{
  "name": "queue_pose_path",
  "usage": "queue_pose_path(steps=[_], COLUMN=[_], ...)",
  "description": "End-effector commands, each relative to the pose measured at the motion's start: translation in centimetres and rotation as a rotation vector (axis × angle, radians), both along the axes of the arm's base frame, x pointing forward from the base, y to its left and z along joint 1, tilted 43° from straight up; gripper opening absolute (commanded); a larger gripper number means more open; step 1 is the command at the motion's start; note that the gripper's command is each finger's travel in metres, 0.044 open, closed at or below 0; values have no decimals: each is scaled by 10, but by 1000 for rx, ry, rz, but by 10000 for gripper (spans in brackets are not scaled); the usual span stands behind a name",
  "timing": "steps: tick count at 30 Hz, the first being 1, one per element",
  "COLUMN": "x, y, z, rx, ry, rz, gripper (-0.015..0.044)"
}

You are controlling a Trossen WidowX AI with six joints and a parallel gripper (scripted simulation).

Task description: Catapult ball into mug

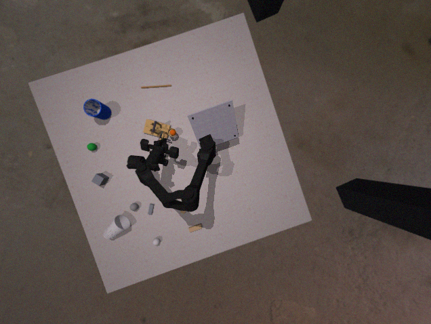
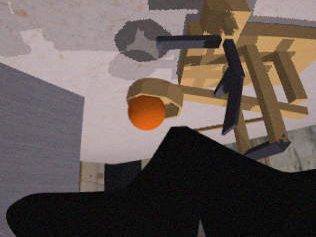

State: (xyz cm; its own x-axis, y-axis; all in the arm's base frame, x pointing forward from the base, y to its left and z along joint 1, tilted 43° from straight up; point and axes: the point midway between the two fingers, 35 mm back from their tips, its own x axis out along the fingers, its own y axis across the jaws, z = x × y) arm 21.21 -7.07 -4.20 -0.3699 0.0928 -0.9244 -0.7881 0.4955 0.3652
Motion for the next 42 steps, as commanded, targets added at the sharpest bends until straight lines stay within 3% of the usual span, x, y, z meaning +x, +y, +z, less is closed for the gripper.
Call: queue_pose_path(steps=[1,42], x=[0,-1], y=[5,62], z=[-6,-61], rx=[3,8], ry=[4,9], rz=[-4,-4], gripper=[0,0])
